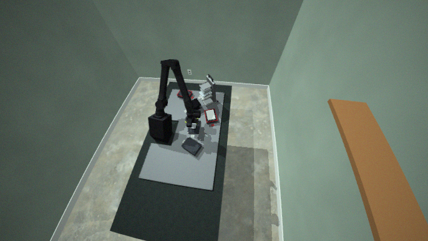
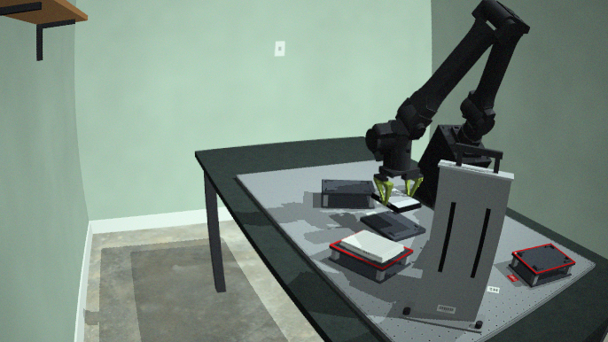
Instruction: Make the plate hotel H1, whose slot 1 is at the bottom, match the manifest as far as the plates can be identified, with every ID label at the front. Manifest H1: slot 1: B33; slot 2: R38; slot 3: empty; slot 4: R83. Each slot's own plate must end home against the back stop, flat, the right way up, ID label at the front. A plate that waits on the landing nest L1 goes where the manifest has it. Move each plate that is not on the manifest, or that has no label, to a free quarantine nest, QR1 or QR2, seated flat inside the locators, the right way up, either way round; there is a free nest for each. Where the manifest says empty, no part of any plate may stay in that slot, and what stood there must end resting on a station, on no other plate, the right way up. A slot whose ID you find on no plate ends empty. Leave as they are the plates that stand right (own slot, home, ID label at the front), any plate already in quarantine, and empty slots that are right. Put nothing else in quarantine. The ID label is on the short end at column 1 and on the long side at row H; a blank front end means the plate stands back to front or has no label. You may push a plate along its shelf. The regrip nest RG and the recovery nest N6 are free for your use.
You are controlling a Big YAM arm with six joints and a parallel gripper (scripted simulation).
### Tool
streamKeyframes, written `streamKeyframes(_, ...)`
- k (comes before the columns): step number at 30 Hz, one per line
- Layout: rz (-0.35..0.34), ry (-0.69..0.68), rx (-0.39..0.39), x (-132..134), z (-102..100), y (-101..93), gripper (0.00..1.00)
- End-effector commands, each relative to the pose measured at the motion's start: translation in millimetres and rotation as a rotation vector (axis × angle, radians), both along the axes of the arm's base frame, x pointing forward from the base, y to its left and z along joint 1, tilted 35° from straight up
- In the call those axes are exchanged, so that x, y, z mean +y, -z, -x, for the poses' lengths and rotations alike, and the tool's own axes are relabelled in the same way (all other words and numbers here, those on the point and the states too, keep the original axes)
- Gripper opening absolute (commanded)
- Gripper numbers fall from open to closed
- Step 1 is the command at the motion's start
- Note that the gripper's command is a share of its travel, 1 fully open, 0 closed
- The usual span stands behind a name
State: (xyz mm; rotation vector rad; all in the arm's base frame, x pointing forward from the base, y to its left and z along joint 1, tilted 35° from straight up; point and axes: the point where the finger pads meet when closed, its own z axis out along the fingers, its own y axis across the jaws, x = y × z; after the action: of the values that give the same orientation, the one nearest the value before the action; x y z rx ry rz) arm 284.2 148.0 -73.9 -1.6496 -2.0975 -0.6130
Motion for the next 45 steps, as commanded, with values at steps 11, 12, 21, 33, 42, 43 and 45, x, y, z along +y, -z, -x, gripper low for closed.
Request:
streamKeyframes(11, -0.002, 0.003, -0.029, 9.8, -12.1, 2.0, 0.86)
streamKeyframes(12, -0.002, 0.003, -0.029, 9.8, -12.1, 2.0, 0.86)
streamKeyframes(21, -0.001, 0.003, -0.026, 13.3, -11.3, 7.8, 0.86)
streamKeyframes(33, 0.0, 0.003, -0.019, 17.2, -10.2, 15.5, 0.86)
streamKeyframes(42, 0.0, 0.003, -0.018, 20.7, -9.6, 20.6, 0.86)
streamKeyframes(43, 0.0, 0.003, -0.016, 20.8, -8.4, 21.4, 0.86)
streamKeyframes(45, 0.0, 0.003, -0.016, 21.1, -7.8, 22.0, 0.86)
